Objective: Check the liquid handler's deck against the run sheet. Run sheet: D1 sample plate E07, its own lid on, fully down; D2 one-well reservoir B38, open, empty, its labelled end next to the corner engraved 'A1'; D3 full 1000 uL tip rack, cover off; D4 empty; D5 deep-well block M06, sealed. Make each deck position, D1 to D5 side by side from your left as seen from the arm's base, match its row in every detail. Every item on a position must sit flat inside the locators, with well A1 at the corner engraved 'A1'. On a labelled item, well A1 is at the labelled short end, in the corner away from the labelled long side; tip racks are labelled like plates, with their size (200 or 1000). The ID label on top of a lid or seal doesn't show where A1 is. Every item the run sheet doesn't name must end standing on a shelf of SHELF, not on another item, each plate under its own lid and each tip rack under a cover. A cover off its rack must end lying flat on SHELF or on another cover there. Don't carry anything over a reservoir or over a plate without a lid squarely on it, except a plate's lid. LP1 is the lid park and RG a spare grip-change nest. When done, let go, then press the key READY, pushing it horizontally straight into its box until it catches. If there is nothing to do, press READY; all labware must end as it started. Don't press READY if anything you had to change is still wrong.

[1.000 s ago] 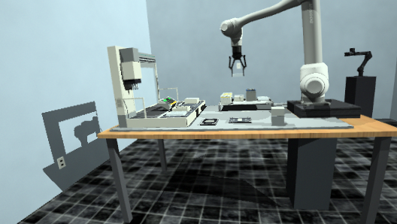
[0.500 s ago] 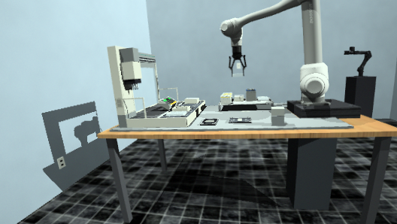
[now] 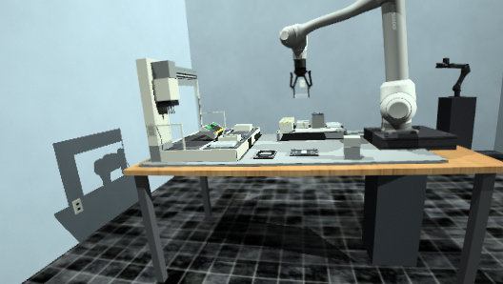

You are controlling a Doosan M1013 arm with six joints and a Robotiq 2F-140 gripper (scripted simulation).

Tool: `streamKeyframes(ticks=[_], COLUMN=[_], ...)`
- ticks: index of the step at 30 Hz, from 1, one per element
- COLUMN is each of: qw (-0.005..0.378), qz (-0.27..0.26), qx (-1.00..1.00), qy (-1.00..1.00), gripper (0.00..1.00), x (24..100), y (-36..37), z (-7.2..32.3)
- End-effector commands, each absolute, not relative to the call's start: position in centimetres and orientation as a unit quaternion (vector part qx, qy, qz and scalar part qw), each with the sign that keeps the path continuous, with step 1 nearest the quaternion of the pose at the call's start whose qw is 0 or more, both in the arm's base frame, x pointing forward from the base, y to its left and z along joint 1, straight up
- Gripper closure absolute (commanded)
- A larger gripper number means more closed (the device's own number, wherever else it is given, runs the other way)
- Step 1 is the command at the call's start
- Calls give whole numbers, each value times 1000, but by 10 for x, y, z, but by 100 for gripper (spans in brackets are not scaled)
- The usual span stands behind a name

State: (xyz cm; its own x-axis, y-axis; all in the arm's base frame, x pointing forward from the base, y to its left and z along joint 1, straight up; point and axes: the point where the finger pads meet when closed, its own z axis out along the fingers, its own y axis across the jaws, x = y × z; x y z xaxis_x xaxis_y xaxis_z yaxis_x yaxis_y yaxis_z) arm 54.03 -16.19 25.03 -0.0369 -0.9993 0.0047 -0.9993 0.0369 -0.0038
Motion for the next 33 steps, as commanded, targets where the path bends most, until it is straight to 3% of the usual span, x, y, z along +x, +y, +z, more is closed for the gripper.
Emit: streamKeyframes(ticks=[1,33], qw=[0,0], qz=[3,3], qx=[694,694], qy=[-720,-720], gripper=[90,90], x=[541,541], y=[-162,-162], z=[247,201])
